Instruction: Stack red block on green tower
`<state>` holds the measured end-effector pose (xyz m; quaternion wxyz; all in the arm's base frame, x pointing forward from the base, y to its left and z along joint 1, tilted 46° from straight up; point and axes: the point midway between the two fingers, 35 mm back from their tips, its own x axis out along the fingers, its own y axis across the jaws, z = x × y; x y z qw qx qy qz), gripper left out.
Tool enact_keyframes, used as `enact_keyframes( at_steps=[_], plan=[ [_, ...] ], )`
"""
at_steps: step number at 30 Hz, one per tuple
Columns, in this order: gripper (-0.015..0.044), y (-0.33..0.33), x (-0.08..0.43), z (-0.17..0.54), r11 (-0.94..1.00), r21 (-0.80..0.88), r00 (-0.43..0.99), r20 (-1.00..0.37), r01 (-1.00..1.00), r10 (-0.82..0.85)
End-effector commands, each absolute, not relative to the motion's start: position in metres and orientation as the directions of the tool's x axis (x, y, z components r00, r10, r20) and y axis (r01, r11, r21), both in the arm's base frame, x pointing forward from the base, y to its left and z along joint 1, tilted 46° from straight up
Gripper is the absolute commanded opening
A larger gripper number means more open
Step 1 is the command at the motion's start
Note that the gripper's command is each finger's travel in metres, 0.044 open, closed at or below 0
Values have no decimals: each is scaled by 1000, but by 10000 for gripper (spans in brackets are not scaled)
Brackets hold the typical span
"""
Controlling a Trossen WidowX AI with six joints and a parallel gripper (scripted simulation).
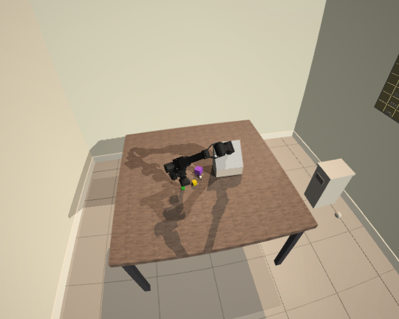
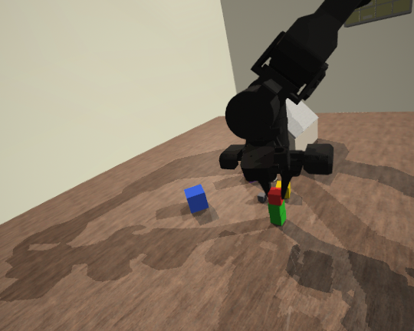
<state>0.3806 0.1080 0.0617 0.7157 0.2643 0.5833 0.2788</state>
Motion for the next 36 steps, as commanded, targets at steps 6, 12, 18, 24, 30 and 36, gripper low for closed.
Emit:
enact_keyframes(
  at_steps=[6,12,18,24,30,36],
  plan=[
    [0,108,381,60,707,702,164,-690,-87,705],
    [0,106,381,62,707,702,164,-690,-87,705],
    [131,108,380,61,705,704,163,-688,-86,707],
    [289,108,380,61,705,704,163,-688,-86,707],
    [440,108,380,61,705,704,163,-688,-86,707],
    [440,108,380,61,705,704,163,-688,-86,707]
  ],
)
